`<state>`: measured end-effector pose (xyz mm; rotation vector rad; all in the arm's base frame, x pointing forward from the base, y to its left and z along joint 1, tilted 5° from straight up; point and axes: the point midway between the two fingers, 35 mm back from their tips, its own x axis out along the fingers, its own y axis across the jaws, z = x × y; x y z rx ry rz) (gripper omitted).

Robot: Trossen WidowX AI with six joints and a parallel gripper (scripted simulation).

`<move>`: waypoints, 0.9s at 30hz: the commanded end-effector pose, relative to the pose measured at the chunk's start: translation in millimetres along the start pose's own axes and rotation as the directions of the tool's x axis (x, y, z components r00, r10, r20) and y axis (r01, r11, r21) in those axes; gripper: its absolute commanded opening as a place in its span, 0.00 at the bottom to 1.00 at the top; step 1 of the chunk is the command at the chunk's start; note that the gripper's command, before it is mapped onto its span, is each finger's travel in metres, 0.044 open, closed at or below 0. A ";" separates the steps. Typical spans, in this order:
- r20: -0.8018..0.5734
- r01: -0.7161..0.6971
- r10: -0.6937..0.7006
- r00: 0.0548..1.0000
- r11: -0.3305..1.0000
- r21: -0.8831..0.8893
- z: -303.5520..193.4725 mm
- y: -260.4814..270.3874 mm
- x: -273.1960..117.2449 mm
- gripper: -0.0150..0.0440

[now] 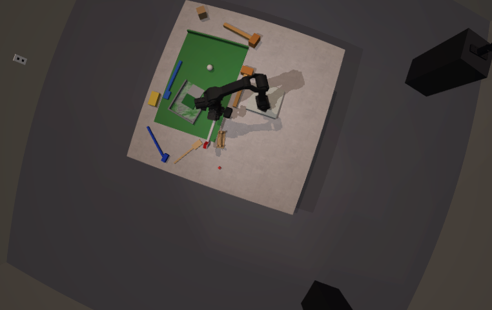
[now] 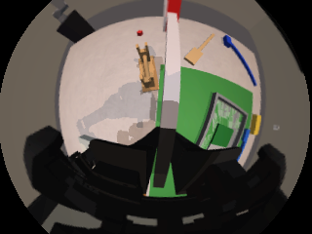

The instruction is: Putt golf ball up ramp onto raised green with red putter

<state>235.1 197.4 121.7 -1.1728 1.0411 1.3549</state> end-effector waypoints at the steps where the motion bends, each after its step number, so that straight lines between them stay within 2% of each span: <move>1: -0.007 0.028 -0.027 1.000 0.992 0.124 -19.2 -13.7 -8.9 0.25; 17: -0.069 0.097 -0.071 0.995 0.826 0.555 -104.0 -42.6 -31.6 0.25; 27: -0.104 0.137 -0.089 0.991 0.695 0.706 -152.6 -44.6 -43.9 0.25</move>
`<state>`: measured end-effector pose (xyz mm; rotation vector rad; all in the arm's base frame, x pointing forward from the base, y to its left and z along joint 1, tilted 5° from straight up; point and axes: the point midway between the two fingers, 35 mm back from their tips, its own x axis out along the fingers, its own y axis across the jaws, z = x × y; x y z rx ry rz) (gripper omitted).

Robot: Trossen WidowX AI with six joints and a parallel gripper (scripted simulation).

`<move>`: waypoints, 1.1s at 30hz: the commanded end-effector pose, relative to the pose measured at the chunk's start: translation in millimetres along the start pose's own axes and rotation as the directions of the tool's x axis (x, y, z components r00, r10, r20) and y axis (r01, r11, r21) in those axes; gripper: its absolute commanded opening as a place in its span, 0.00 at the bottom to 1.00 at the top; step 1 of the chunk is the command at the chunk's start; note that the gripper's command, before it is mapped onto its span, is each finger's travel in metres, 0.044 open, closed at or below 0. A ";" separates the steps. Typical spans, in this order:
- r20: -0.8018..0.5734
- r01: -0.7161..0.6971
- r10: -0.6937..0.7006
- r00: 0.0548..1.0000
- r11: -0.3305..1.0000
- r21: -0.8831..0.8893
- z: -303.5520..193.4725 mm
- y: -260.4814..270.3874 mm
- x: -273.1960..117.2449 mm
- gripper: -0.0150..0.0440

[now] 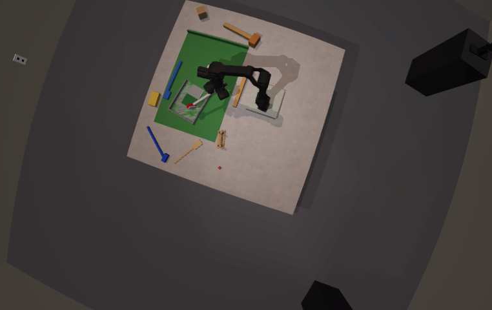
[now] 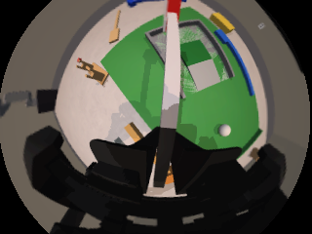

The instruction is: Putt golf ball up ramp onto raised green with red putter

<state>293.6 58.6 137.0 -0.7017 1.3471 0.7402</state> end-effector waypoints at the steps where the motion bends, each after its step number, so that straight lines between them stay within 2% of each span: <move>1: 0.003 0.021 -0.021 1.000 0.997 0.077 -10.9 -12.2 -6.5 0.25; 15: -0.056 0.077 -0.057 0.997 0.868 0.491 -73.8 -57.5 -20.2 0.25; 26: -0.109 0.126 -0.067 0.992 0.646 0.753 -130.2 -80.3 -32.2 0.25; 33: -0.136 0.150 -0.066 0.989 0.504 0.850 -159.6 -87.0 -38.4 0.25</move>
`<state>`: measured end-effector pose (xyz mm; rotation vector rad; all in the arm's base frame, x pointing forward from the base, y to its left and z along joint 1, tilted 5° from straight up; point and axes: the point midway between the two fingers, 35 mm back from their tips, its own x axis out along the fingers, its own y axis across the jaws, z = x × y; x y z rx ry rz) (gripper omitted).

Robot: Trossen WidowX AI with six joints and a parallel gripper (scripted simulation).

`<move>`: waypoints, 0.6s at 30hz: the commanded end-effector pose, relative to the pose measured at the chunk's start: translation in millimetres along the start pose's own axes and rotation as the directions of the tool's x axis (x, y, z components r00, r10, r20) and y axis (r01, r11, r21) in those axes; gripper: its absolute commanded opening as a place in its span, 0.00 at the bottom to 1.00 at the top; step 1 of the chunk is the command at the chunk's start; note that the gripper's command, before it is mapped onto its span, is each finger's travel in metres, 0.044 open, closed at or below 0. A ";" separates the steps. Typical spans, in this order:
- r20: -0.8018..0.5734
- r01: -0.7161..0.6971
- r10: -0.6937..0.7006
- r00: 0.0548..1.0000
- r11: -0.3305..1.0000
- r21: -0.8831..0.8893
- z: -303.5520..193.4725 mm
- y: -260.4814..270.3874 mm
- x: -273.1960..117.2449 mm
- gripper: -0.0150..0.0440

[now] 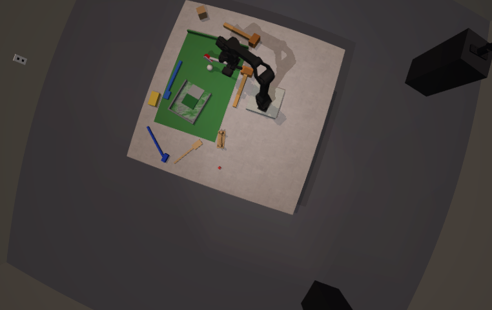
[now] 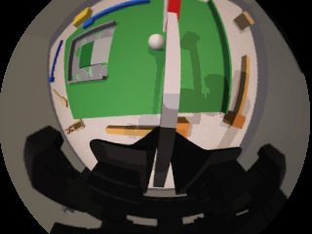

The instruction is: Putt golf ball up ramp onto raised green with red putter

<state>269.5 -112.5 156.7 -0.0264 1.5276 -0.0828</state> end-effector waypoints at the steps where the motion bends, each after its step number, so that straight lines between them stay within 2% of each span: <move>1: 0.006 0.013 -0.013 1.000 0.998 0.067 -2.0 -11.5 -4.4 0.25; 7: 0.006 0.013 -0.013 1.000 0.998 0.067 -1.7 -11.6 -0.6 0.25; 18: 0.006 0.013 -0.013 1.000 0.998 0.067 -1.6 -11.9 35.7 0.25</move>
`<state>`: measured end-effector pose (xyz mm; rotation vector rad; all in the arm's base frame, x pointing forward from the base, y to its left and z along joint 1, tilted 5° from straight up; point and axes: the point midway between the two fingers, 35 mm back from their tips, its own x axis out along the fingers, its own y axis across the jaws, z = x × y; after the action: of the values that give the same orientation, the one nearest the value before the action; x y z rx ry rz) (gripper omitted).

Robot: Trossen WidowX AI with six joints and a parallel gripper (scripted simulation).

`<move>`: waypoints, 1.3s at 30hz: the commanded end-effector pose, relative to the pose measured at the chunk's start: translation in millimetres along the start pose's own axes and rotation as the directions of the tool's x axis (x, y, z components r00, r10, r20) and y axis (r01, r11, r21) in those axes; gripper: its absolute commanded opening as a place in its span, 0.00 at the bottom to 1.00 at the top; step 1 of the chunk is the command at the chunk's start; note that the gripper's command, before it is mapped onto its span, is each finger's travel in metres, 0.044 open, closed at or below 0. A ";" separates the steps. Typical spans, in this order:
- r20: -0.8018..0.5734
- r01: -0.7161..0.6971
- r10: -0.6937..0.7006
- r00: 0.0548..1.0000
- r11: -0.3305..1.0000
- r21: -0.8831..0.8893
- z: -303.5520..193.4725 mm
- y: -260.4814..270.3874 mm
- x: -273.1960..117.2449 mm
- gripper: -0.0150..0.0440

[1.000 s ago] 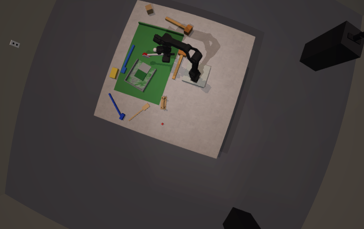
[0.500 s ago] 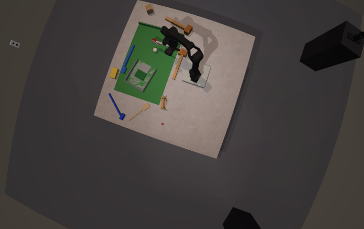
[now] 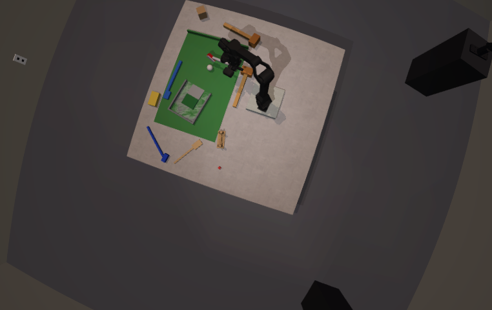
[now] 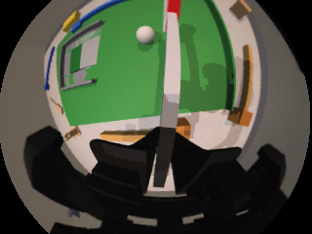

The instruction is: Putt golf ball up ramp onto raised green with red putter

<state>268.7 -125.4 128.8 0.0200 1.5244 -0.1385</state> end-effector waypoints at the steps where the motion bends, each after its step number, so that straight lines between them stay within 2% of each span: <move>1: 0.007 0.005 -0.005 1.000 1.000 0.002 0.1 -0.9 7.2 0.25; 22: 0.007 0.006 -0.006 1.000 1.000 0.002 0.3 -1.0 36.7 0.25; 33: 0.003 0.002 -0.002 1.000 1.000 0.005 0.3 -1.2 34.2 0.25; 39: 0.005 0.005 -0.005 1.000 1.000 0.003 0.8 -20.1 35.8 0.25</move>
<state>268.2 -135.1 92.1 0.0199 1.5299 -0.1349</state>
